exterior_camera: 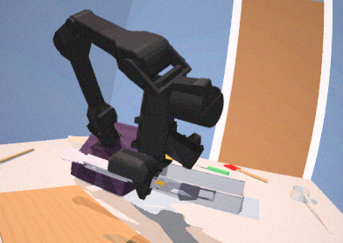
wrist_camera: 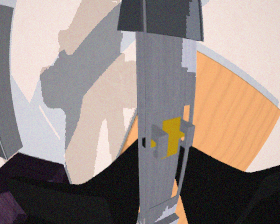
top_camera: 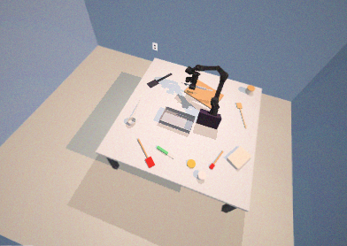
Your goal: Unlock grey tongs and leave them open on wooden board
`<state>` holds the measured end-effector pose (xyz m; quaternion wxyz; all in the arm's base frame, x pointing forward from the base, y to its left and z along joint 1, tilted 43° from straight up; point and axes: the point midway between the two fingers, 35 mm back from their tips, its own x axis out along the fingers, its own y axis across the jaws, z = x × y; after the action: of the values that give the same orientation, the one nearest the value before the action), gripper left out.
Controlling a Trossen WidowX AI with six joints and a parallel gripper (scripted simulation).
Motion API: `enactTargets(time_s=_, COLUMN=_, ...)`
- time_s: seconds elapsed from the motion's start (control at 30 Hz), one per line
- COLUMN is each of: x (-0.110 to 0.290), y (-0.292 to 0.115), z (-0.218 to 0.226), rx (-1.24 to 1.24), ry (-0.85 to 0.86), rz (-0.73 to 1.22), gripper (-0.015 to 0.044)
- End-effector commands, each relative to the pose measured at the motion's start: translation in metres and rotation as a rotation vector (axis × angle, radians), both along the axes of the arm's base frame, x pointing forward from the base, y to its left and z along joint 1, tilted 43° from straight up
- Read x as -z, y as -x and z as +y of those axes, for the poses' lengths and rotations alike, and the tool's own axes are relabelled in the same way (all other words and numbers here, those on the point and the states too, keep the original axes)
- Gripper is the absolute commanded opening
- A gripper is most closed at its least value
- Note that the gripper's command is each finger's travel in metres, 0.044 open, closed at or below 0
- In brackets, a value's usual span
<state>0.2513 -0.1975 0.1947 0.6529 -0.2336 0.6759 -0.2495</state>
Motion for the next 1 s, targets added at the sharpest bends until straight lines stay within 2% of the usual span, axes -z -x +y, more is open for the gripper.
enactTargets(time_s=0.0, x=-0.017, y=0.024, z=-0.011, rx=0.061, ry=0.012, rz=-0.071, gripper=-0.0150)
enactTargets(time_s=0.53, x=-0.058, y=0.106, z=-0.034, rx=0.285, ry=0.083, rz=-0.266, gripper=-0.0150)
enactTargets(time_s=0.97, x=-0.057, y=0.111, z=-0.034, rx=0.292, ry=0.059, rz=-0.335, gripper=-0.0150)
